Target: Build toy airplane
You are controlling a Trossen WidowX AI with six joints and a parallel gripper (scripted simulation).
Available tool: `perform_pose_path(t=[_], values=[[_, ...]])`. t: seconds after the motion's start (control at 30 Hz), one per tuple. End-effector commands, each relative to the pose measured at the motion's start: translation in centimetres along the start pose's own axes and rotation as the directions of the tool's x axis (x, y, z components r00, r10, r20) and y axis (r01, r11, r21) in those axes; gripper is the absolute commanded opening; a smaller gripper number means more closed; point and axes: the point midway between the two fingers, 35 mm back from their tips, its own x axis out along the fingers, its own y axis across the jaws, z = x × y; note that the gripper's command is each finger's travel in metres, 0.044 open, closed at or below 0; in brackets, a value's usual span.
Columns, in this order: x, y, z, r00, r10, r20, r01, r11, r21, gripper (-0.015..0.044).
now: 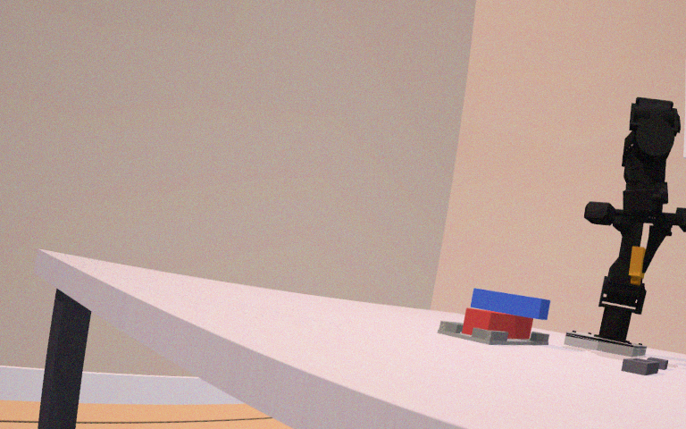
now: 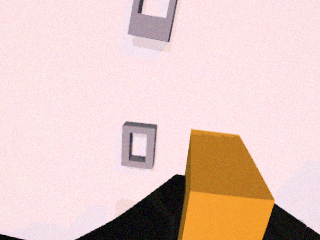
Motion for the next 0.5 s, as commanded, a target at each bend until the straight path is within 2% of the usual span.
perform_pose_path(t=[0.0, 0.47], values=[[0.0, -0.8, 0.9, 1.000, 0.001, 0.006, -0.001, 1.000, 0.000, 0.0000], [0.5, -3.9, 3.0, 1.000, -0.001, 0.004, 0.001, 1.000, 0.012, 0.0000]])
